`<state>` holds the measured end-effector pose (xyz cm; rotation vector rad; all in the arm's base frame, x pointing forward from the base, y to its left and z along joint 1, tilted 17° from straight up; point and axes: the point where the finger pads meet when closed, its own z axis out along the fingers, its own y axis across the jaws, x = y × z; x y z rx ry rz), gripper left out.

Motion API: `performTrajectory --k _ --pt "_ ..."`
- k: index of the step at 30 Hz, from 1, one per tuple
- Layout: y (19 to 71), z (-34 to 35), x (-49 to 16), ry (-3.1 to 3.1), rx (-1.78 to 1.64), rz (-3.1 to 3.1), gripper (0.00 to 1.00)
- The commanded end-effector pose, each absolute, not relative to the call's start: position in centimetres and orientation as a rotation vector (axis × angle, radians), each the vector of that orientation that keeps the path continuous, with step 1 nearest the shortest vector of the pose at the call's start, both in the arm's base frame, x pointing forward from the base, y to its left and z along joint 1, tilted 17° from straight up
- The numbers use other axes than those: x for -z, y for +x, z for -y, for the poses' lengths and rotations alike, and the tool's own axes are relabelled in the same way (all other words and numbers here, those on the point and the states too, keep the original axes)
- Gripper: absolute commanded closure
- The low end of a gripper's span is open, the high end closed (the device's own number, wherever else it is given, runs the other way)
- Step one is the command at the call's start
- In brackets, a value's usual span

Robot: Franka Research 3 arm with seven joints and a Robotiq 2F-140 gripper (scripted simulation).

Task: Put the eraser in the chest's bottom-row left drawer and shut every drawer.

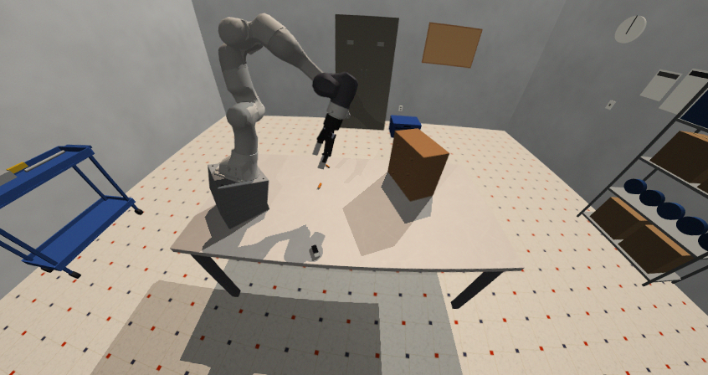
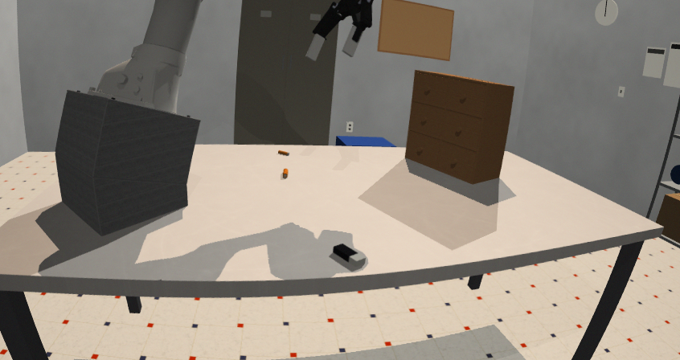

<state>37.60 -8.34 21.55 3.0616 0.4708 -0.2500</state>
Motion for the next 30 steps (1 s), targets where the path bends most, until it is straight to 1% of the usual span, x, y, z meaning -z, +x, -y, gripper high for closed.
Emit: performTrajectory --k 1,30 --pt "39.1 7.5 -22.0 3.05 0.213 -0.662 0.0" --pt "47.6 1.1 -26.6 2.898 -0.029 -1.249 0.0"
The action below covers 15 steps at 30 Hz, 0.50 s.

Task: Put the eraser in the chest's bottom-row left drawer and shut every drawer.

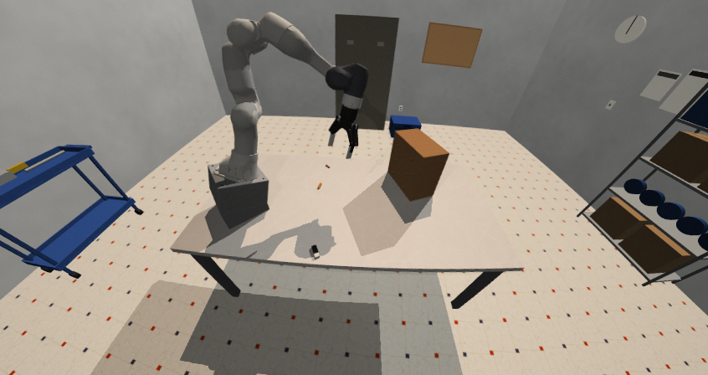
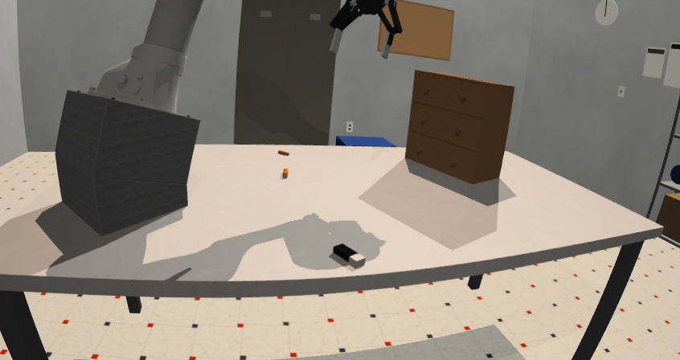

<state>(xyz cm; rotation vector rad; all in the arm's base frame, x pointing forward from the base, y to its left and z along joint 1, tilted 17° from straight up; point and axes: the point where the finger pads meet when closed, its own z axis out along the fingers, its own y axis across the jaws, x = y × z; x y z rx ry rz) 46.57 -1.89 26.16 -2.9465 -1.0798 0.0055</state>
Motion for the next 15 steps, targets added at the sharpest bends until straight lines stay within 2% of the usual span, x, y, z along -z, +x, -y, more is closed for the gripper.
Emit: performTrajectory --k 1,15 --pt "47.9 0.8 -26.8 -2.862 0.039 1.259 0.0" --pt "51.4 -2.8 -29.2 -2.732 0.154 1.512 0.0"
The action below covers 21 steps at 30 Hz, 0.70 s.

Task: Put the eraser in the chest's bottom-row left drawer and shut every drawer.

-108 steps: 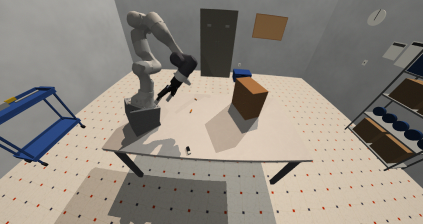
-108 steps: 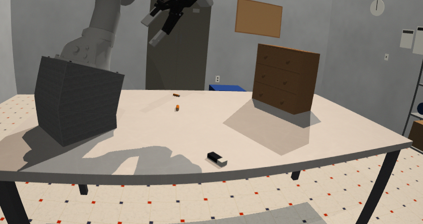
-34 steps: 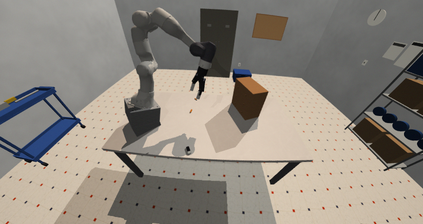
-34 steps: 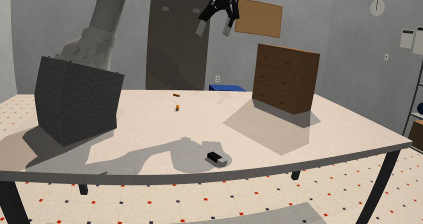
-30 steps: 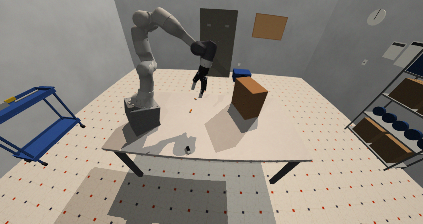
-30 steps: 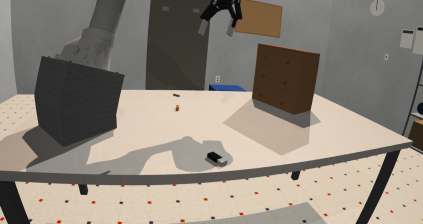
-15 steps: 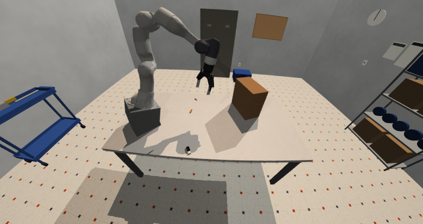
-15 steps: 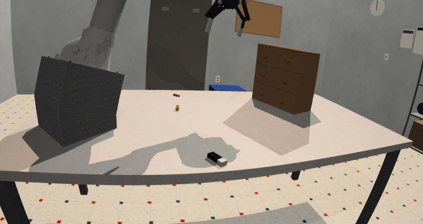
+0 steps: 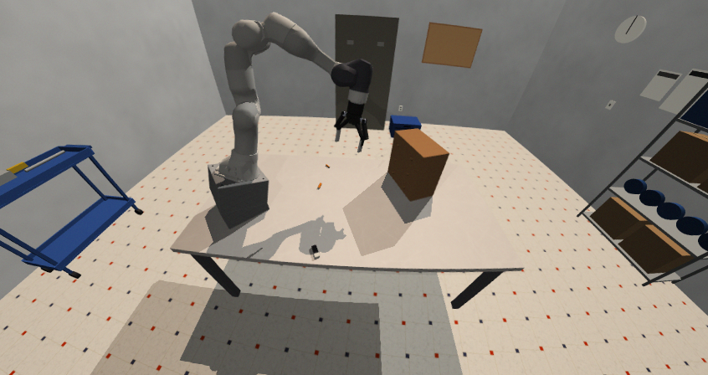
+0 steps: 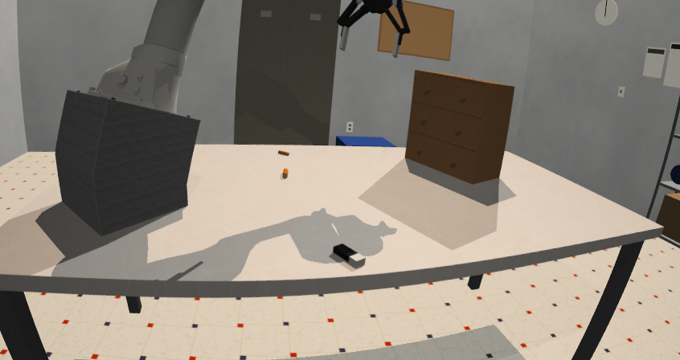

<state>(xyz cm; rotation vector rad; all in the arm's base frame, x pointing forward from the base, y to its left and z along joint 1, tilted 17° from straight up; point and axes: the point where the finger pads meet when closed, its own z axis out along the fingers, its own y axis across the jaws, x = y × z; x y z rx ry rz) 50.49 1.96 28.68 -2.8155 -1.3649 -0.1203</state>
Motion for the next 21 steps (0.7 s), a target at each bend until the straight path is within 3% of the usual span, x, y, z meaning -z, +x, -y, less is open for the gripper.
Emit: performTrajectory --k 1,21 --pt "51.6 -3.1 -29.3 -2.72 0.163 1.532 0.0" --pt "55.6 -8.4 -32.6 -2.515 0.314 1.844 0.0"
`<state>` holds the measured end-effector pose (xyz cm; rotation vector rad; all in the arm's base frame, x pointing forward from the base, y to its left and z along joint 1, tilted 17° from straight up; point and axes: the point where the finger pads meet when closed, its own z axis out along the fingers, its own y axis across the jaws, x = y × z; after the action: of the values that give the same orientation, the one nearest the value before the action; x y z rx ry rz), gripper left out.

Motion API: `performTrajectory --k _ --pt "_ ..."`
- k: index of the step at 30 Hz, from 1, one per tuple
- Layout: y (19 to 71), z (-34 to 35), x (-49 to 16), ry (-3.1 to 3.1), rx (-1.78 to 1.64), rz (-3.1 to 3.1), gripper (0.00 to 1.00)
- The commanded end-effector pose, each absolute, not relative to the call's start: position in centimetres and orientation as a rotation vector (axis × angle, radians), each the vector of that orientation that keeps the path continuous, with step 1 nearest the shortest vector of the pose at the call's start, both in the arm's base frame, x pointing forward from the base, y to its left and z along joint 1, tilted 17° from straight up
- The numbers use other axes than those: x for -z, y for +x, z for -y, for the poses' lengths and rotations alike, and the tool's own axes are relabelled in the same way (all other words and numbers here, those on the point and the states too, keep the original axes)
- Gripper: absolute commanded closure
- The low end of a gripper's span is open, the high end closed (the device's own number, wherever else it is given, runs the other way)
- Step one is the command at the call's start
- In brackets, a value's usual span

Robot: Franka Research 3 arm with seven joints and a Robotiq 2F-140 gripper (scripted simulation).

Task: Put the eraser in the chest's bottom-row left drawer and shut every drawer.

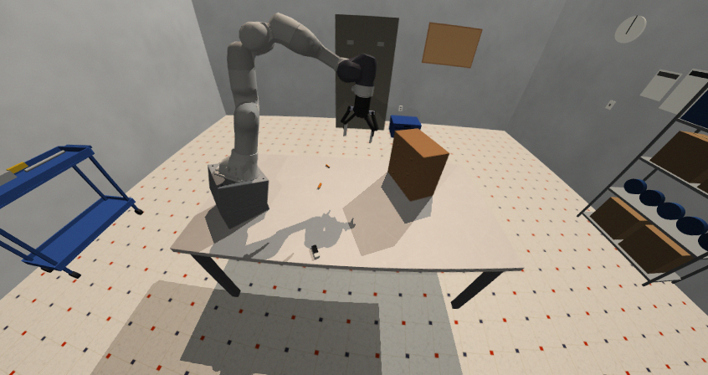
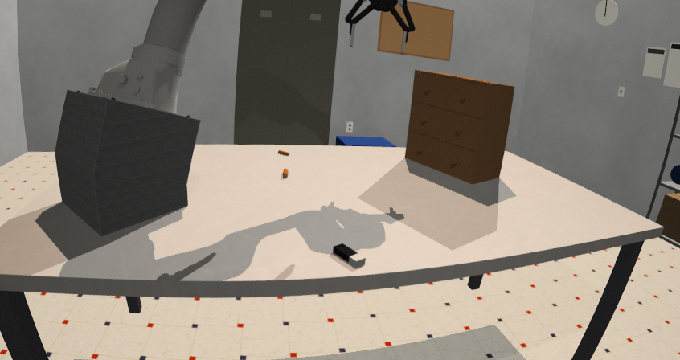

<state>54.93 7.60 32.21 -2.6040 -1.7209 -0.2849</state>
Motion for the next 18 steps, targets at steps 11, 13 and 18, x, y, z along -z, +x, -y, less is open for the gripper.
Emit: performTrajectory --k 11,13,18 --pt "56.9 -10.5 -33.9 -2.428 0.372 1.958 0.0" --pt "57.1 -10.9 -34.2 -2.411 0.383 1.979 0.0" --pt "57.7 -11.8 -34.8 -2.372 0.407 2.026 0.0"
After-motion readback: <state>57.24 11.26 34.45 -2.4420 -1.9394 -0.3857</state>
